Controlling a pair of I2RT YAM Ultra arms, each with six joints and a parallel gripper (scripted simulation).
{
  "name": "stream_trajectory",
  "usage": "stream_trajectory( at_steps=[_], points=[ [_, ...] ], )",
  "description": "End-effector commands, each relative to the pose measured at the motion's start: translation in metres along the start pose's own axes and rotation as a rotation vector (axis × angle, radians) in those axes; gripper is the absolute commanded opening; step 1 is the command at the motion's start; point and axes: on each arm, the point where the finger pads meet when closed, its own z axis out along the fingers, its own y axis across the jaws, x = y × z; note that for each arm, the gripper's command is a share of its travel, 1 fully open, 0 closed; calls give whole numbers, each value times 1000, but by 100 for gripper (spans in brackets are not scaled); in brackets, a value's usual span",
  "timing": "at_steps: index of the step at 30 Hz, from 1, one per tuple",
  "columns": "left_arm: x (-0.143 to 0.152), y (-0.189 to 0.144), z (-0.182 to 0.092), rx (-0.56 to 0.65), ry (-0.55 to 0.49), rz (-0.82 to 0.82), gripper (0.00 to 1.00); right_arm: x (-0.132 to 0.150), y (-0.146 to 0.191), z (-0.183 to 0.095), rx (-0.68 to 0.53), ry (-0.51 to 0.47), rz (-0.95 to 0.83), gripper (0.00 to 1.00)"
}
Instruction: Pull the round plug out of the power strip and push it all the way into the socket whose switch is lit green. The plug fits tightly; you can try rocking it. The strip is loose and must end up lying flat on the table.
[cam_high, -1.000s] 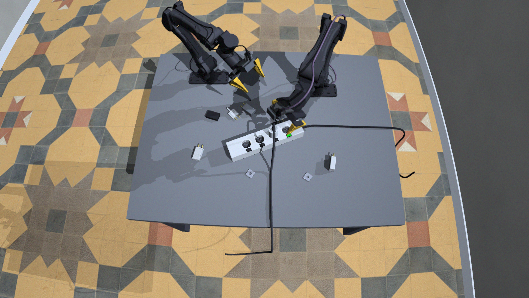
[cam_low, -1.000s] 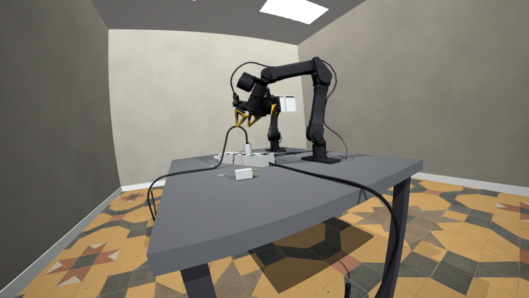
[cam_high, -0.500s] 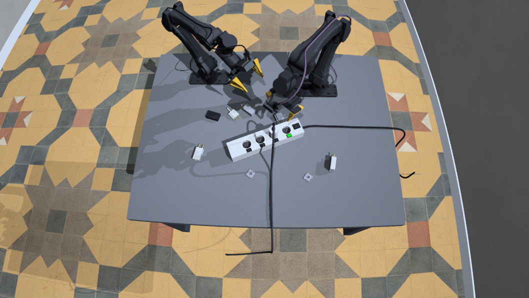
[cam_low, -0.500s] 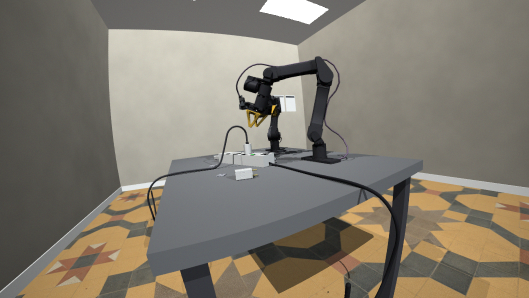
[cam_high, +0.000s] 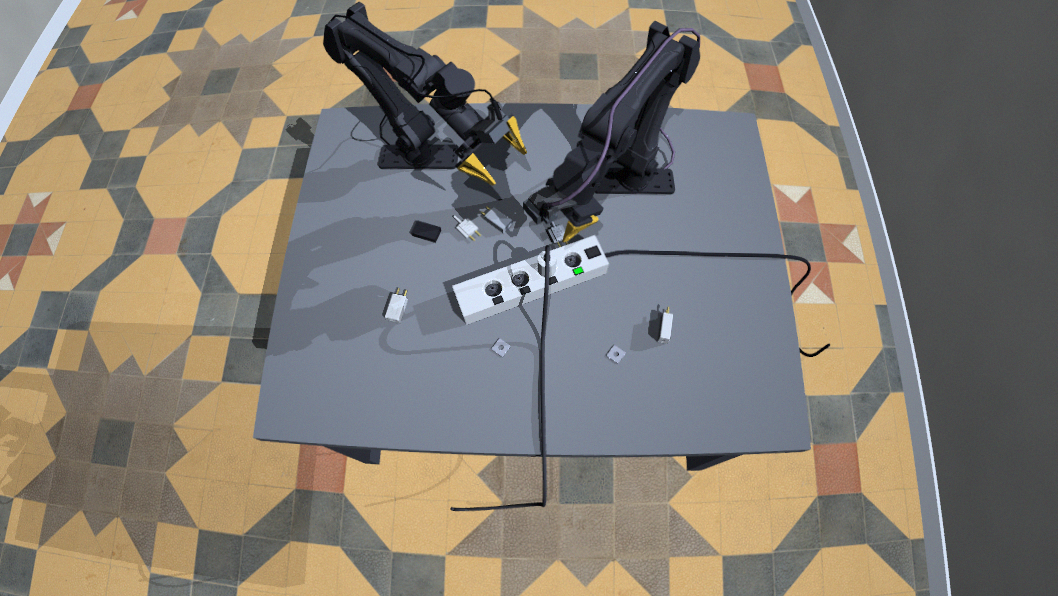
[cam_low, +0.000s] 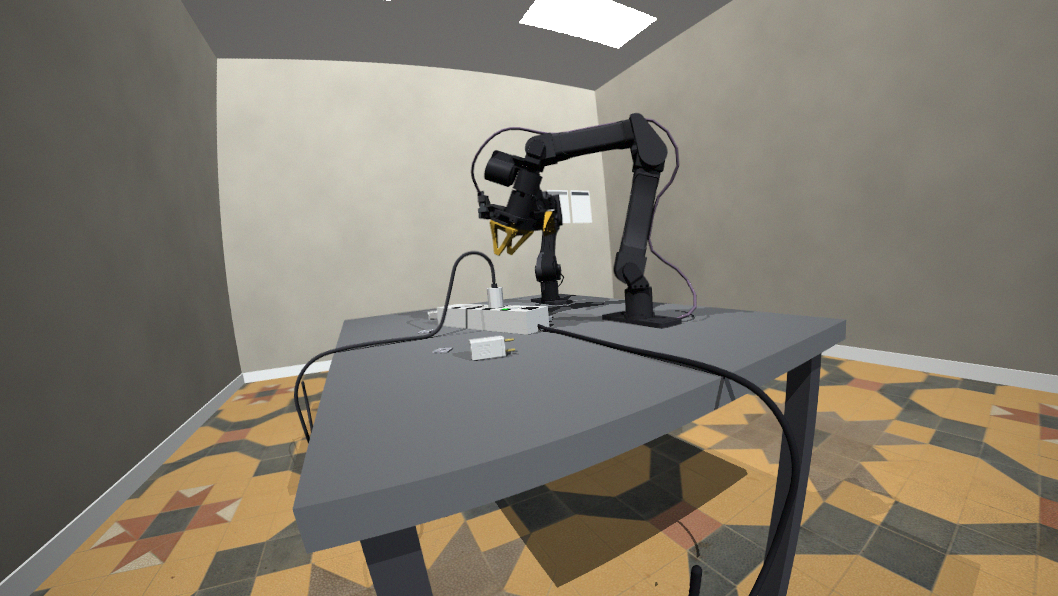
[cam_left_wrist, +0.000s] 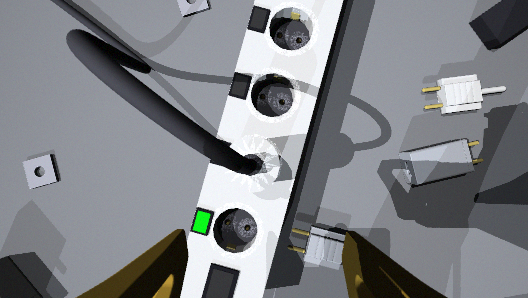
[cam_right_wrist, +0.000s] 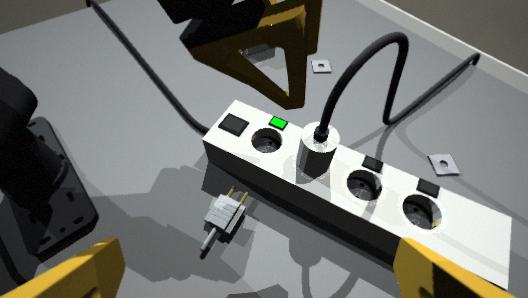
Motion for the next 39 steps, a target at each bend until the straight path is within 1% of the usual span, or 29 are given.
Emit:
stream_trajectory(
  at_steps=[1,2,4,5,7,11,15,19,21,24,30,33,36,38,39],
  points=[
    [-2,-3,11,110,-45,215,63,-8,-2,-4,-13,8,-54,100],
    [-1,-1,14,132,-52,262,63,-7,-3,-3,-16,21,-72,100],
    [-1,-1,14,132,-52,262,63,-7,-3,-3,-16,21,-72,100],
    [-5,1,14,148,-72,316,63,-7,-4,-1,-21,37,-95,100],
    [2,3,21,199,-69,405,63,-5,-7,3,-36,79,-153,100],
    [5,12,29,263,-79,540,63,-3,-18,14,-85,177,-287,100],
    [10,20,40,321,-79,636,63,-1,-39,31,-181,287,-437,100],
    [12,25,48,354,-75,681,63,-1,-67,48,-268,350,-519,100],
    [12,25,48,354,-75,681,63,-1,-67,48,-268,350,-519,100],
    [13,28,52,371,-74,706,63,4,-88,61,-371,372,-582,100],
    [14,31,58,387,-65,702,63,19,-125,87,-528,359,-630,100],
    [10,33,56,369,-78,710,63,34,-139,102,-617,341,-633,100],
    [9,33,54,363,-82,713,63,46,-150,113,-695,300,-640,100],
    [9,33,54,363,-82,713,63,46,-150,113,-695,300,-640,100],
    [9,33,54,363,-82,713,63,51,-153,117,-740,276,-644,100]
  ],
)
